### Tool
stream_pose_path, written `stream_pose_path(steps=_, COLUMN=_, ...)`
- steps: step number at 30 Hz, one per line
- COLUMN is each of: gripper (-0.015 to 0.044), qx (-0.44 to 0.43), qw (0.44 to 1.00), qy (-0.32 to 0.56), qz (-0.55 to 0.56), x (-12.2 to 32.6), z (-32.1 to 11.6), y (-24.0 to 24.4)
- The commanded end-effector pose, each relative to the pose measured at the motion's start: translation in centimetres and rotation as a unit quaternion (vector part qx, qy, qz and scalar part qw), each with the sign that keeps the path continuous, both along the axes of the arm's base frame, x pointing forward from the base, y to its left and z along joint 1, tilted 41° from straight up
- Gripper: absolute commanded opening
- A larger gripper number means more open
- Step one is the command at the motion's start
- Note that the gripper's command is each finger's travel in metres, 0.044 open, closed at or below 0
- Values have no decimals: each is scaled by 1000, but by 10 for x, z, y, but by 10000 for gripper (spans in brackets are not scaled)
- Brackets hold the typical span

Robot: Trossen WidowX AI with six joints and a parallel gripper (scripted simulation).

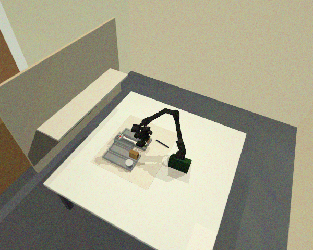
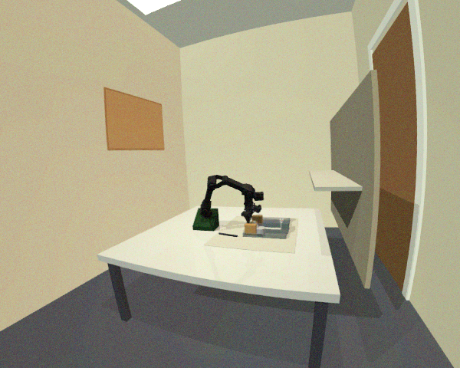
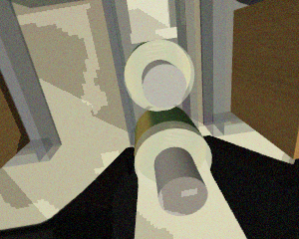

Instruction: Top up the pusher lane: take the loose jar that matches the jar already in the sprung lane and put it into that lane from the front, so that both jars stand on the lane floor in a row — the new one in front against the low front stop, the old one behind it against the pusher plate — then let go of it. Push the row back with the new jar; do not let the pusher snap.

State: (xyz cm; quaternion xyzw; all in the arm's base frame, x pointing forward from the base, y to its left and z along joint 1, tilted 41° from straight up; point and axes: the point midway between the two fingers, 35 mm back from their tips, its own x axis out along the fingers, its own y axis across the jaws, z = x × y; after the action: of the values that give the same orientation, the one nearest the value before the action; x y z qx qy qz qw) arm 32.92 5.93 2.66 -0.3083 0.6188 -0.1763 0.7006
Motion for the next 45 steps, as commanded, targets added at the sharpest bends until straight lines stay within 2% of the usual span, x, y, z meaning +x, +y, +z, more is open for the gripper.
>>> stream_pose_path(steps=1, gripper=0, qx=0, qw=1000, qy=-8, qz=3, x=8, z=1, y=2)
stream_pose_path(steps=45, gripper=0, qx=0, qw=1000, qy=-8, qz=3, x=16, z=4, y=6)
